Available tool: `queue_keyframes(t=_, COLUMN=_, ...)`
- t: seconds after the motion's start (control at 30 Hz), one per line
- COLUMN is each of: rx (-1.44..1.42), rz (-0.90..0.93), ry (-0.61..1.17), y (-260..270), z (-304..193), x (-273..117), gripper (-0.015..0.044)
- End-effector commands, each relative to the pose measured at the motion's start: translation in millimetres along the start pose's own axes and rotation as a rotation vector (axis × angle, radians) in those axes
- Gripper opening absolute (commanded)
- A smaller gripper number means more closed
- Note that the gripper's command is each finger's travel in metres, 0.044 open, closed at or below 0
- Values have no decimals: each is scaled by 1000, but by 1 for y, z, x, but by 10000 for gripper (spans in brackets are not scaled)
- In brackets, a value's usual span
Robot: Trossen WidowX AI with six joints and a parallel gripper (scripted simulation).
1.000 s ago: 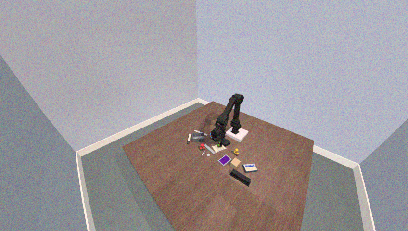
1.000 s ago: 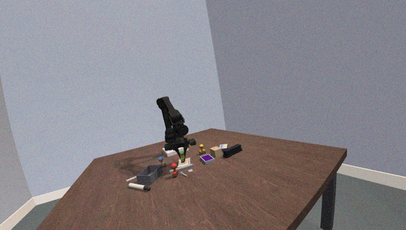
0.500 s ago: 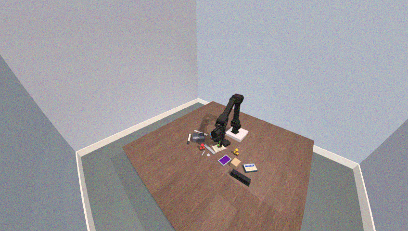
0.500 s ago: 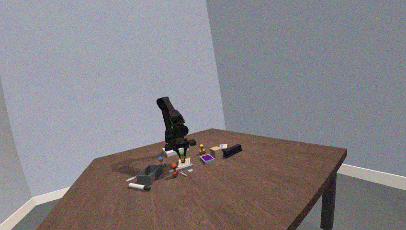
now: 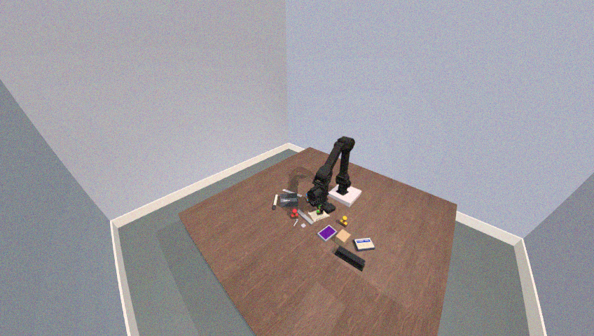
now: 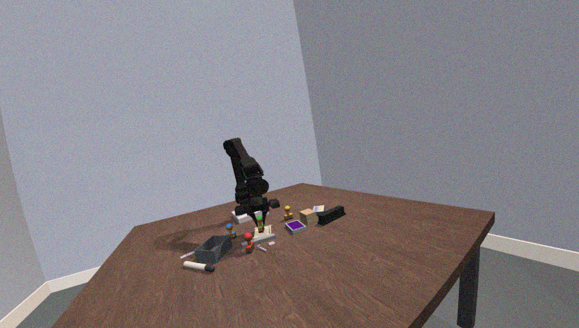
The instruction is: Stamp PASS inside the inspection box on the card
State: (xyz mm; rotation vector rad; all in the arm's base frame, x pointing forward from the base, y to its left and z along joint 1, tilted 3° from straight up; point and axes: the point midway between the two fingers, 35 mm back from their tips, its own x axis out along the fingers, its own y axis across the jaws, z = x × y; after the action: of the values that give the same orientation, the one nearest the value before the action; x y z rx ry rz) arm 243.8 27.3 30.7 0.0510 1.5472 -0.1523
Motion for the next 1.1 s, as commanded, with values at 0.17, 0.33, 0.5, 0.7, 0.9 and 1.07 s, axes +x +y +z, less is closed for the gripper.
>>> queue_keyframes(t=0.17, rx=-3, rz=-2, ry=-4, y=0, z=1, x=2, gripper=0)
queue_keyframes(t=0.33, rx=-3, rz=-2, ry=-4, y=0, z=1, x=2, gripper=0)
queue_keyframes(t=0.5, rx=-3, rz=-2, ry=-4, y=0, z=1, x=2, gripper=0)
queue_keyframes(t=0.7, rx=-3, rz=-2, ry=-4, y=0, z=1, x=1, gripper=0)
queue_keyframes(t=0.9, rx=-3, rz=-2, ry=-4, y=0, z=1, x=-1, gripper=0)
queue_keyframes(t=1.07, rx=-3, rz=-2, ry=-4, y=0, z=1, x=-4, gripper=0)
